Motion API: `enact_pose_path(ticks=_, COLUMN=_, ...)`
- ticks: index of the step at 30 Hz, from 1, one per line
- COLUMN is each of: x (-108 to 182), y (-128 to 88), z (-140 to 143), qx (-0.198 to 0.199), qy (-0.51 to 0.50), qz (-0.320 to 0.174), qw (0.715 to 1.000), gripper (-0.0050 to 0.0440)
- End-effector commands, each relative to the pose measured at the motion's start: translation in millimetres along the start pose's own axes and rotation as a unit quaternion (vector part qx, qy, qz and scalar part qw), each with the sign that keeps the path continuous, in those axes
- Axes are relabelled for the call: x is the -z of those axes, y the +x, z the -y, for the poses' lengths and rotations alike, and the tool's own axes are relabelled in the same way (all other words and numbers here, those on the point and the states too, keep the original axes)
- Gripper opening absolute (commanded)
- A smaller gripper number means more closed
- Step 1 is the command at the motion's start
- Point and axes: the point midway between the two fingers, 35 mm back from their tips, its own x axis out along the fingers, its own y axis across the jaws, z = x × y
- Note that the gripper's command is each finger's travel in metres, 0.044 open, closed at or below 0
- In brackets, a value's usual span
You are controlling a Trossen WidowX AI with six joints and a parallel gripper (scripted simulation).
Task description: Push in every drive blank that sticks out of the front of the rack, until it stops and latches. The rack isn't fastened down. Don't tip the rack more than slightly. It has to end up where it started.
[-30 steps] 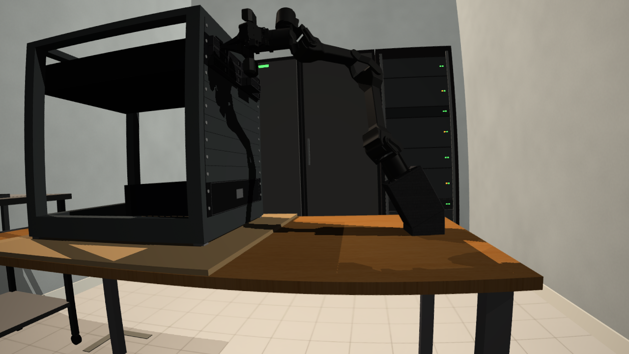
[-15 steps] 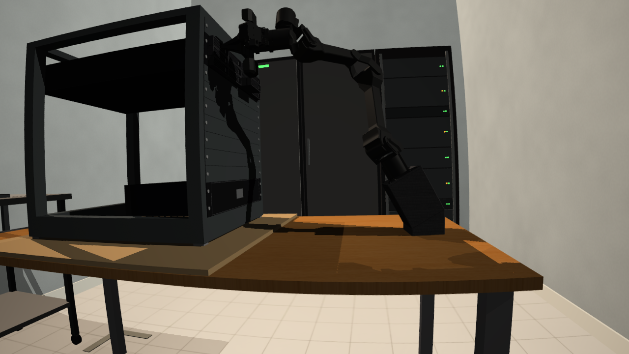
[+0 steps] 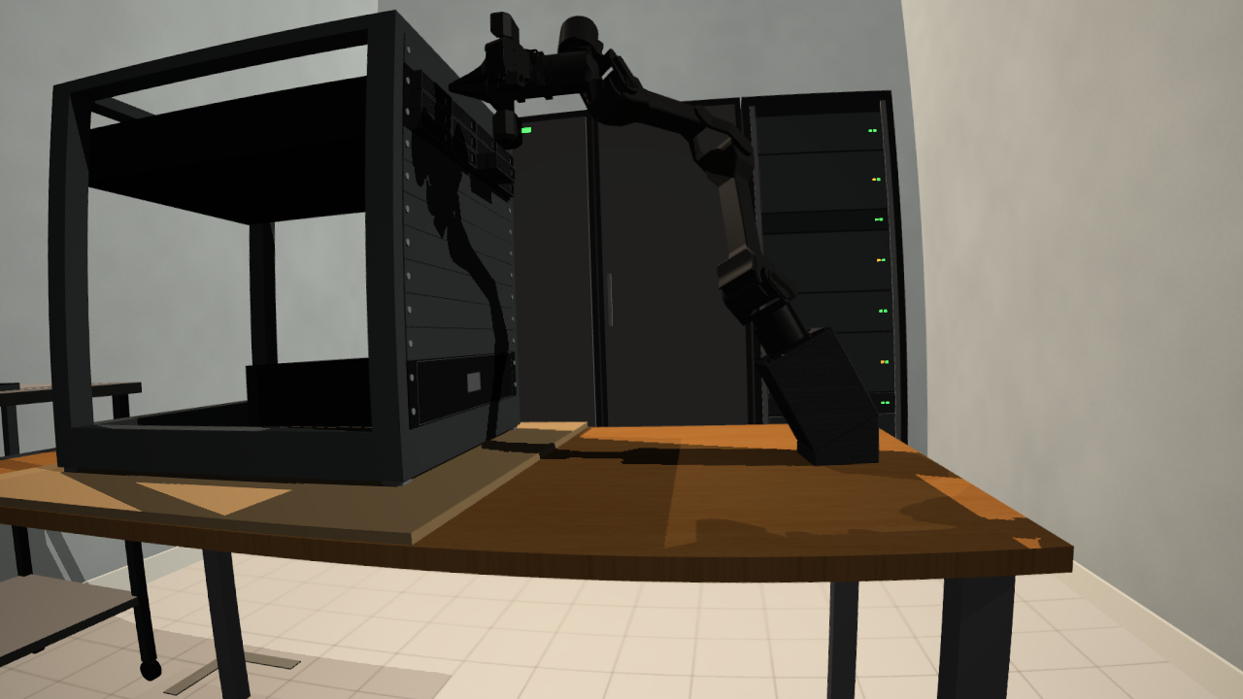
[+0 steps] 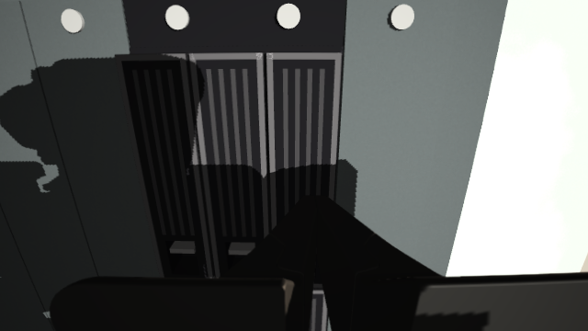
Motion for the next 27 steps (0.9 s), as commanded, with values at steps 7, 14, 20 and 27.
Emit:
enact_pose_path(ticks=7, x=6.1, y=-28.9, z=5.8, qx=0.007, qy=0.006, qz=-0.006, qw=1.000, gripper=-0.0050)
enact_pose_path(ticks=14, x=6.0, y=-37.6, z=5.7, qx=0.007, qy=0.006, qz=-0.006, qw=1.000, gripper=-0.0050)
enact_pose_path(ticks=20, x=5.9, y=-38.4, z=2.7, qx=0.007, qy=0.006, qz=-0.006, qw=1.000, gripper=-0.0050)
enact_pose_path(ticks=27, x=5.4, y=-42.3, z=-19.9, qx=0.007, qy=0.006, qz=-0.006, qw=1.000, gripper=-0.0050)
